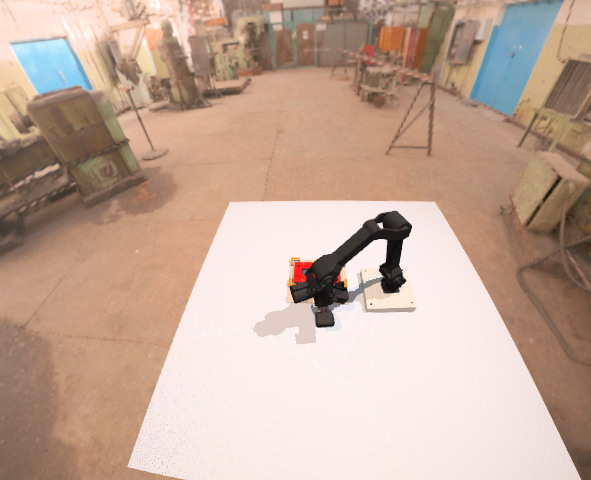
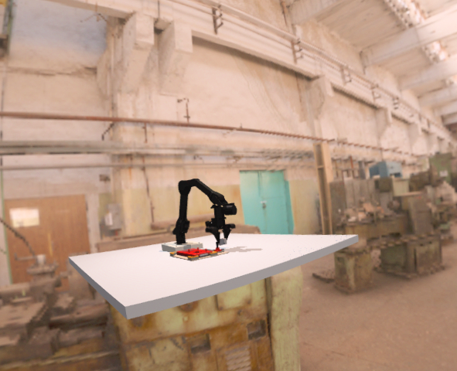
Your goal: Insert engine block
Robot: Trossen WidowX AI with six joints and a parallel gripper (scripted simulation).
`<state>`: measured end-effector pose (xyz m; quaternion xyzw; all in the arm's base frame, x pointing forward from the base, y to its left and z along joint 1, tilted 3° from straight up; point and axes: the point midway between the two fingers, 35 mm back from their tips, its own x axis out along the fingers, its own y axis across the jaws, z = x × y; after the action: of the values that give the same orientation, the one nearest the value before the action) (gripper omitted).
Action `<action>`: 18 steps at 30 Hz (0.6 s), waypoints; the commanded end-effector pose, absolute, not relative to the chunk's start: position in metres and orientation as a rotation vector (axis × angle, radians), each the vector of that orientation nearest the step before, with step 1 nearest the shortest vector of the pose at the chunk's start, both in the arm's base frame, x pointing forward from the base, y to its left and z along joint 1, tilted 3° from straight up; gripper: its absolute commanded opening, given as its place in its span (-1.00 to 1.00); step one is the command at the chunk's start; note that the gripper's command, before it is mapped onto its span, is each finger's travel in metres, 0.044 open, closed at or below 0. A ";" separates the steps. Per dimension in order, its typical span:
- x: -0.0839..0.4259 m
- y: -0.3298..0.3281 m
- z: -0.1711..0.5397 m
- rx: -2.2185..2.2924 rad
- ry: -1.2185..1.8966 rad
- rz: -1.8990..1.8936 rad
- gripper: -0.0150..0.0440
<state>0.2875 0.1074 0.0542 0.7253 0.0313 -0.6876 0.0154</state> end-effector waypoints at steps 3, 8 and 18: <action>0.291 0.108 0.074 2.270 0.100 -2.126 -0.49; 0.291 0.109 0.090 2.270 0.100 -2.126 -0.49; 0.290 0.109 0.122 2.270 0.100 -2.126 -0.49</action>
<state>0.2899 0.1088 0.1108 0.7254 0.0320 -0.6874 0.0160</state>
